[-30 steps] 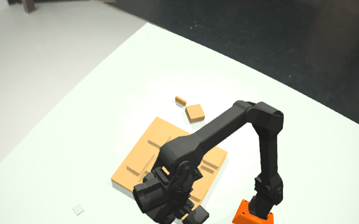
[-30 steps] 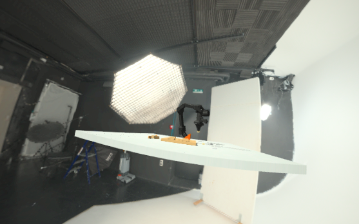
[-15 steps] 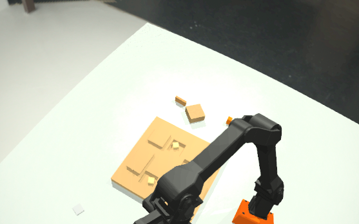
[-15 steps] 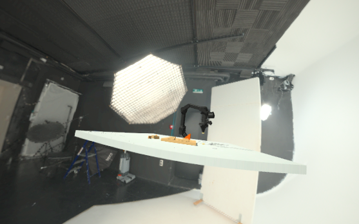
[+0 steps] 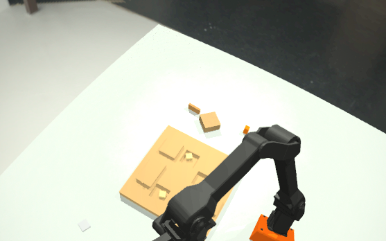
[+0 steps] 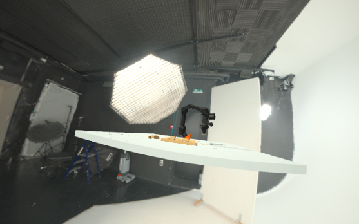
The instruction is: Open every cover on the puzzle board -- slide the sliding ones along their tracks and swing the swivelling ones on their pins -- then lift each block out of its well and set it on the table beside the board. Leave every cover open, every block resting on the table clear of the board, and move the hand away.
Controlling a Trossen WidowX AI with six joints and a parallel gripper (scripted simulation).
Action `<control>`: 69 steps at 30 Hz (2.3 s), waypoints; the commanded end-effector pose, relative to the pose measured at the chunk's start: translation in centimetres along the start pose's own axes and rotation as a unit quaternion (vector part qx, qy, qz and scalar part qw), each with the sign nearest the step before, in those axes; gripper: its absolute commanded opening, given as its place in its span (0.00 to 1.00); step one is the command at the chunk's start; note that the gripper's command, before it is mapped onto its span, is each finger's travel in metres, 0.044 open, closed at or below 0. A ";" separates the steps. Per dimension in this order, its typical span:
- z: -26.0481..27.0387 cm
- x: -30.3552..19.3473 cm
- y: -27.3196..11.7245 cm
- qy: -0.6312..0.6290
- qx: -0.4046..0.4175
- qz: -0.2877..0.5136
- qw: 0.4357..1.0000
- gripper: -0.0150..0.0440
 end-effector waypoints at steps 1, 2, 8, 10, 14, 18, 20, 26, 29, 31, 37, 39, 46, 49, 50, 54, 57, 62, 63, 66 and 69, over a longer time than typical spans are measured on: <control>0.0 0.1 1.1 -0.003 0.002 0.005 1.000 0.39; 0.0 0.1 1.3 -0.003 0.002 0.005 1.000 0.39; -0.1 0.2 2.3 -0.003 0.001 0.005 1.000 0.39; -0.1 0.2 2.6 -0.003 0.001 0.005 1.000 0.39; -0.1 0.2 3.3 -0.003 0.001 0.005 1.000 0.39; -0.1 0.2 3.9 -0.003 0.001 0.005 1.000 0.39; -0.1 0.2 4.2 -0.003 0.001 0.005 1.000 0.39; -0.1 0.2 5.2 -0.003 0.001 0.006 1.000 0.39; -0.1 0.2 5.7 -0.003 0.001 0.006 1.000 0.39; -0.1 0.1 6.1 -0.003 0.001 0.006 1.000 0.39; 0.0 0.1 7.0 -0.003 0.001 0.006 1.000 0.39; 0.0 0.0 7.3 -0.003 0.001 0.006 1.000 0.39; 0.1 -0.1 8.5 -0.003 0.001 0.006 1.000 0.39; 0.1 -0.2 8.9 -0.003 0.001 0.007 1.000 0.39; 0.1 -0.2 9.1 -0.003 0.001 0.007 1.000 0.39; 0.2 -0.3 9.6 -0.003 0.001 0.007 1.000 0.39; 0.2 -0.3 9.6 -0.003 0.001 0.007 1.000 0.39; 0.1 -0.2 9.3 0.001 0.002 0.003 1.000 0.52; 0.1 -0.2 9.3 0.001 0.002 0.003 1.000 0.57; 0.1 -0.2 9.3 0.001 0.002 0.003 1.000 0.70; 0.1 -0.2 9.3 0.001 0.002 0.003 1.000 0.83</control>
Point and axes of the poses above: the point midway between the two fingers, 35 mm back from their tips, its own y axis out along the fingers, its own z axis across the jaws, x = y × z, the point moved 10 cm from there along -y, back along the fingers, and after that the axes turned 14 degrees about -y, right-handed, at the moved point
